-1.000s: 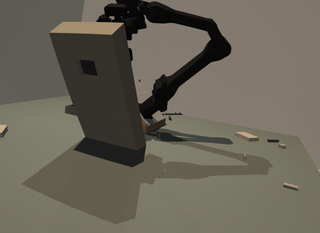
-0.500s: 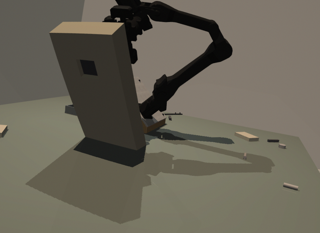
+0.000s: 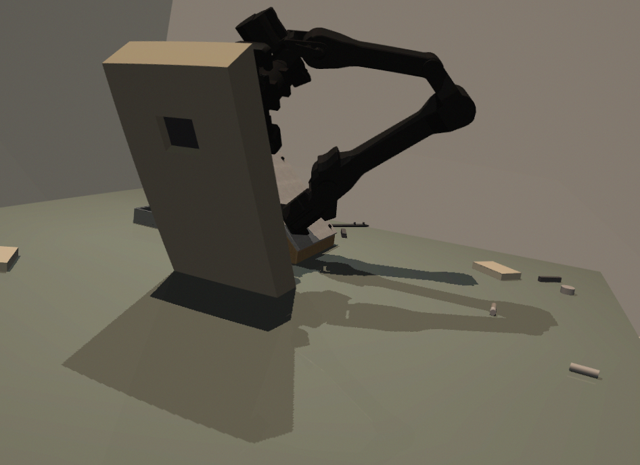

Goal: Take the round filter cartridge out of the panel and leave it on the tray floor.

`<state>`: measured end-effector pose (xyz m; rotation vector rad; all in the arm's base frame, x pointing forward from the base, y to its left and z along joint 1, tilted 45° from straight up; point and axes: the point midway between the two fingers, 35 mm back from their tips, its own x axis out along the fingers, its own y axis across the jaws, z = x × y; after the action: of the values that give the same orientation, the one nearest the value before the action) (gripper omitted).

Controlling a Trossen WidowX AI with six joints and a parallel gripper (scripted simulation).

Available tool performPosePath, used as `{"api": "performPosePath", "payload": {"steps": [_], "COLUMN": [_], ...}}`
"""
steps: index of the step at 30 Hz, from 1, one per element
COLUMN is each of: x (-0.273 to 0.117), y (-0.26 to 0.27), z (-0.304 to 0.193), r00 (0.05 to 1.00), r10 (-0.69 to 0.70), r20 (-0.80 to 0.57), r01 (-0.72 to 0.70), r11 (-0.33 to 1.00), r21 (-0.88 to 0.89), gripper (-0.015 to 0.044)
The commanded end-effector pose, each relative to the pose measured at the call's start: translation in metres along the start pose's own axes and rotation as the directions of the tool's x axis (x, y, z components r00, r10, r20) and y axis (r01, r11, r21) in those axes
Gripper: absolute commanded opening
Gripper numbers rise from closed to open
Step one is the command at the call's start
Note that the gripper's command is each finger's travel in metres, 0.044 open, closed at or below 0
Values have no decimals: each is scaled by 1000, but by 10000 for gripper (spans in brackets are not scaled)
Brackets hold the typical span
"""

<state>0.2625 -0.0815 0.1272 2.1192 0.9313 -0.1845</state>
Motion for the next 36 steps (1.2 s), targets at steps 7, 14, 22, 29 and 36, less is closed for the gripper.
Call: {"api": "performPosePath", "payload": {"steps": [7,14,22,29,36], "x": [1,1,-2,-8,-31], "y": [-6,-6,18,67,99], "z": [0,0,0,2,5], "r00": [1000,1000,1000,1000,1000], "r10": [-1,-1,7,7,9], "r20": [0,0,-4,-4,1], "r01": [1,1,-7,-7,-9], "r11": [1000,1000,1000,1000,1000], "r21": [3,3,-10,-10,-21], "gripper": [92,92,92,92,249]}}
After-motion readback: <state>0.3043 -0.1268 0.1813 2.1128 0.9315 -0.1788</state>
